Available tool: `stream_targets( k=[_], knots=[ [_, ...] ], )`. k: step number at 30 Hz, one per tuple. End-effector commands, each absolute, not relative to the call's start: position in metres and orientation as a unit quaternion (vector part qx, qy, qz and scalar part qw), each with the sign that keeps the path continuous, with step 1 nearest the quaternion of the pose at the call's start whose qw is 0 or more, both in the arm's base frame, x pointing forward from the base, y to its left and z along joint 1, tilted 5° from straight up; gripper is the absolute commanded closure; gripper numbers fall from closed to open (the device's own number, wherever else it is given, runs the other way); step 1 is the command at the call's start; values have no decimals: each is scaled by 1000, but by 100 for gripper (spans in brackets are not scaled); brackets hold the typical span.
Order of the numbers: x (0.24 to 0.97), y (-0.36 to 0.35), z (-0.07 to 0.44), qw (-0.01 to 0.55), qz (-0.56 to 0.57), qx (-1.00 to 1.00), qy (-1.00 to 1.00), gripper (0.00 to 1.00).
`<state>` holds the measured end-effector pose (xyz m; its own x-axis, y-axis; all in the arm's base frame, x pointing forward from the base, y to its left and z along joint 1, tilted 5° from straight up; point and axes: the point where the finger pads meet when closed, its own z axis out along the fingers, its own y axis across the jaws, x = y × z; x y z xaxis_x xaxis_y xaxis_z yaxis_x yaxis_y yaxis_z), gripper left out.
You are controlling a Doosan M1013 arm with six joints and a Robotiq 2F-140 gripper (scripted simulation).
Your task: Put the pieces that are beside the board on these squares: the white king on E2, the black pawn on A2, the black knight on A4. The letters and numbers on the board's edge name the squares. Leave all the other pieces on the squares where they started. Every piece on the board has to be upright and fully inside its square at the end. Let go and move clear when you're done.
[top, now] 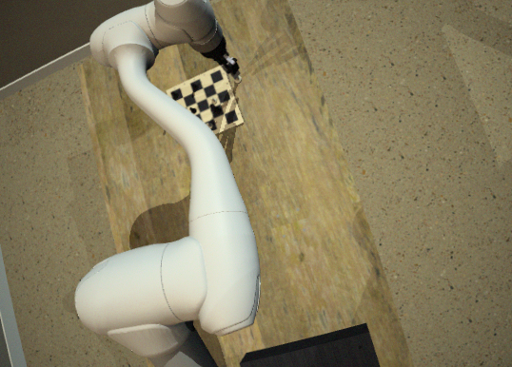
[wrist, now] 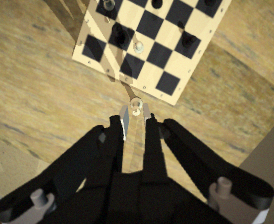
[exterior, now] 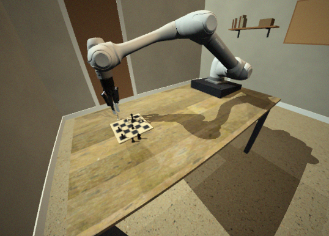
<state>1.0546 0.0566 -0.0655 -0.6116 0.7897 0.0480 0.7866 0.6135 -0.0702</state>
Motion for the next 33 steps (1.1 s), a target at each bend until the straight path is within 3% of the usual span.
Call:
stream_targets(
  k=[1, 33],
  knots=[
    [1054, 57, -73, 37, 21, -439, -897, 75],
    [1052, 56, -95, 37, 21, -439, -897, 75]
  ],
)
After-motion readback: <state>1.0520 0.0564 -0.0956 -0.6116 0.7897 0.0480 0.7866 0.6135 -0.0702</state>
